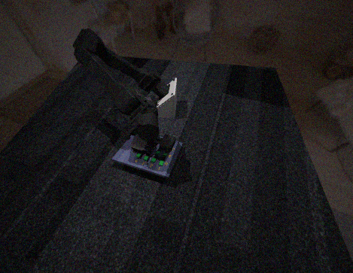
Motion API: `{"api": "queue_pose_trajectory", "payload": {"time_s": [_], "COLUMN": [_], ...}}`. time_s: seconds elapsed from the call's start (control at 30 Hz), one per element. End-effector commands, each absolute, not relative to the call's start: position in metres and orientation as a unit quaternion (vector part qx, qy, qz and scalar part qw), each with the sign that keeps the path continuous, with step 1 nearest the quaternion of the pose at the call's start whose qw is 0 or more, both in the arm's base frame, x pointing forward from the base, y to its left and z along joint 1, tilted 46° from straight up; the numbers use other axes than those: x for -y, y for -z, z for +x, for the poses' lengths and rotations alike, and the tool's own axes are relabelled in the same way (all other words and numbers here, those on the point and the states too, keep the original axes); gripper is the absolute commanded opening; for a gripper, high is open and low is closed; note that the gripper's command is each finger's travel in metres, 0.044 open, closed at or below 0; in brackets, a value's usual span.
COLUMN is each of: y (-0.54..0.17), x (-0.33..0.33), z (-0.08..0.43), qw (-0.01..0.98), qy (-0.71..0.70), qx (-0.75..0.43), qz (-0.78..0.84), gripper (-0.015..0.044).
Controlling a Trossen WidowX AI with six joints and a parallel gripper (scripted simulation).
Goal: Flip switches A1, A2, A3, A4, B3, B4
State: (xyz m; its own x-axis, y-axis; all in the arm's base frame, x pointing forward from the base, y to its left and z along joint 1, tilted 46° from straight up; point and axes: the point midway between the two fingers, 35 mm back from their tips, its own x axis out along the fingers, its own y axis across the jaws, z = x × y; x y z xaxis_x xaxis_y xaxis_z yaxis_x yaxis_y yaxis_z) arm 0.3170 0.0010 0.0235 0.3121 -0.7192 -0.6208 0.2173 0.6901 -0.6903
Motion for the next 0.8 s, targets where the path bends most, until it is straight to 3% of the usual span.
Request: {"api": "queue_pose_trajectory", "payload": {"time_s": [0.0, 0.23, 0.47, 0.77], "y": [-0.023, -0.024, -0.063, -0.089], "x": [0.0, -0.002, -0.047, -0.029], "z": [0.317, 0.317, 0.3, 0.31], "qw": [0.77, 0.77, 0.763, 0.763], "qy": [0.305, 0.304, 0.307, 0.307], "qx": [-0.501, -0.502, -0.512, -0.512], "qz": [-0.252, -0.25, -0.247, -0.247], "gripper": [0.0, 0.0, 0.0, 0.0]}}
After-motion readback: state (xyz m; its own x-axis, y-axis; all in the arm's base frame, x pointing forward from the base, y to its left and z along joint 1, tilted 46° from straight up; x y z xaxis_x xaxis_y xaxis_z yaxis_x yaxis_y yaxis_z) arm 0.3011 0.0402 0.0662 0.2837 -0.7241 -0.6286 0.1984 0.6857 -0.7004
